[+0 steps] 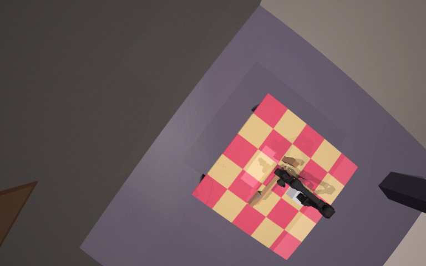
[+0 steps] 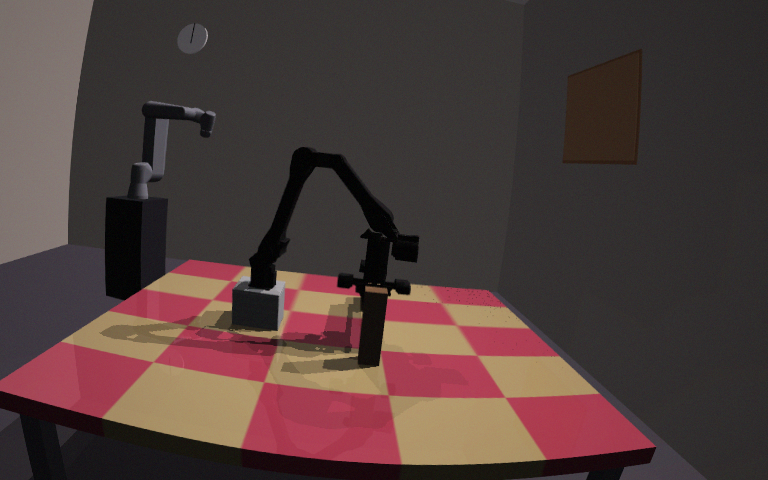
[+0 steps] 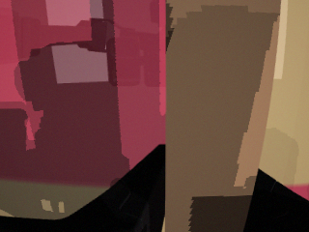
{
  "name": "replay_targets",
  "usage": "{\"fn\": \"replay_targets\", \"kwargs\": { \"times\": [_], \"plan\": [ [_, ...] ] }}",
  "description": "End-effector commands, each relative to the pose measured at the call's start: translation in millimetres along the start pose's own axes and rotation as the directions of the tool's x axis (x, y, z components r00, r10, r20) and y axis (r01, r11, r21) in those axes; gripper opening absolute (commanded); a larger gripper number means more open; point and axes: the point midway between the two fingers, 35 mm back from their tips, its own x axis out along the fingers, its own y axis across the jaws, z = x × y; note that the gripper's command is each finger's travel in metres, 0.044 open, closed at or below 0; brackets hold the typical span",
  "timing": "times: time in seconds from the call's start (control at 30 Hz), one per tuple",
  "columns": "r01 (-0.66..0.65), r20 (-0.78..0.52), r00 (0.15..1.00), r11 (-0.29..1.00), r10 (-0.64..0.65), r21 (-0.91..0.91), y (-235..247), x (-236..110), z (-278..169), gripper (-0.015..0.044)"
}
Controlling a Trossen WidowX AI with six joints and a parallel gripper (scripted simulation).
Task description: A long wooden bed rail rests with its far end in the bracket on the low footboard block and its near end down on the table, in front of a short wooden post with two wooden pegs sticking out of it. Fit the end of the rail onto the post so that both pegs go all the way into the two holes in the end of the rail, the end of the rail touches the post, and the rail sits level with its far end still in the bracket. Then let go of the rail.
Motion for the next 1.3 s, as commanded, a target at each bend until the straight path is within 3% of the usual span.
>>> {"fn": "replay_targets", "kwargs": {
  "times": [0.0,1.27],
  "plan": [
    [0.004,0.001,1.000,1.000,-0.004,0.001,-0.8,0.0,0.1,0.0000],
    [0.004,0.000,1.000,1.000,-0.004,0.001,-0.4,0.1,-3.0,0.0000]
  ]
}}
